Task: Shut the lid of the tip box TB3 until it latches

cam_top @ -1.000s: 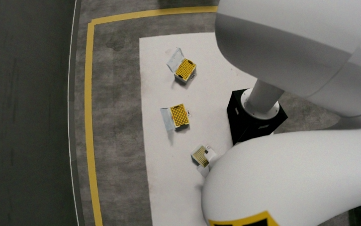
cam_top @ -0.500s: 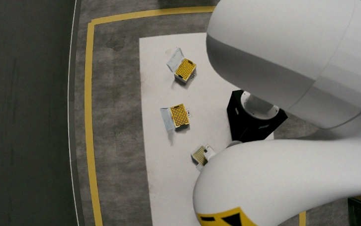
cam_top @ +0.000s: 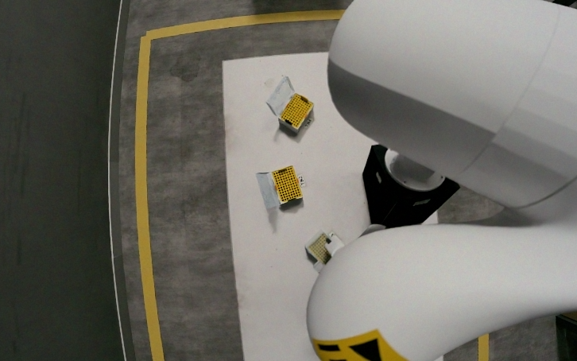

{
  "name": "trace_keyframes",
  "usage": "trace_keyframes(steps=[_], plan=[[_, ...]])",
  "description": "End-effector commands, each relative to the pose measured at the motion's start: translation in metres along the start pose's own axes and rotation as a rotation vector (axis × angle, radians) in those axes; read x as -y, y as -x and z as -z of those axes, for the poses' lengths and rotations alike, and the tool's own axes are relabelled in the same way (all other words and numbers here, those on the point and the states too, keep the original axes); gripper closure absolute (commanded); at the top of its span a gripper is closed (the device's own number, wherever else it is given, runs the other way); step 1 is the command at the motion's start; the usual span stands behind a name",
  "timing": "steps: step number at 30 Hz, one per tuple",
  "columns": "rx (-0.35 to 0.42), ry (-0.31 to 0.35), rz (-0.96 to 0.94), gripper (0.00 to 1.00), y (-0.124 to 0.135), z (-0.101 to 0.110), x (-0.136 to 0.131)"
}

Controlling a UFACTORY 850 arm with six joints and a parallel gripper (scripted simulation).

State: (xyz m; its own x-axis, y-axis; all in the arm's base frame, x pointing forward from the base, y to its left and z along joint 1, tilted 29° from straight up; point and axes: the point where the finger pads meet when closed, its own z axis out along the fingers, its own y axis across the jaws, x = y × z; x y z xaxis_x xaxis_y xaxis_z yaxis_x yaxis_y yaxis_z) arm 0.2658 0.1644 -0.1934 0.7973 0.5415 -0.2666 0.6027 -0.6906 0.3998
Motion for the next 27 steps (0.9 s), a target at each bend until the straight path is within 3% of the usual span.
trace_keyframes(steps=[1,27], plan=[[-0.002,0.000,0.000,1.00,-0.0008,-0.0011,0.0001],[-0.002,0.000,0.000,1.00,-0.0008,-0.0084,0.0001]])
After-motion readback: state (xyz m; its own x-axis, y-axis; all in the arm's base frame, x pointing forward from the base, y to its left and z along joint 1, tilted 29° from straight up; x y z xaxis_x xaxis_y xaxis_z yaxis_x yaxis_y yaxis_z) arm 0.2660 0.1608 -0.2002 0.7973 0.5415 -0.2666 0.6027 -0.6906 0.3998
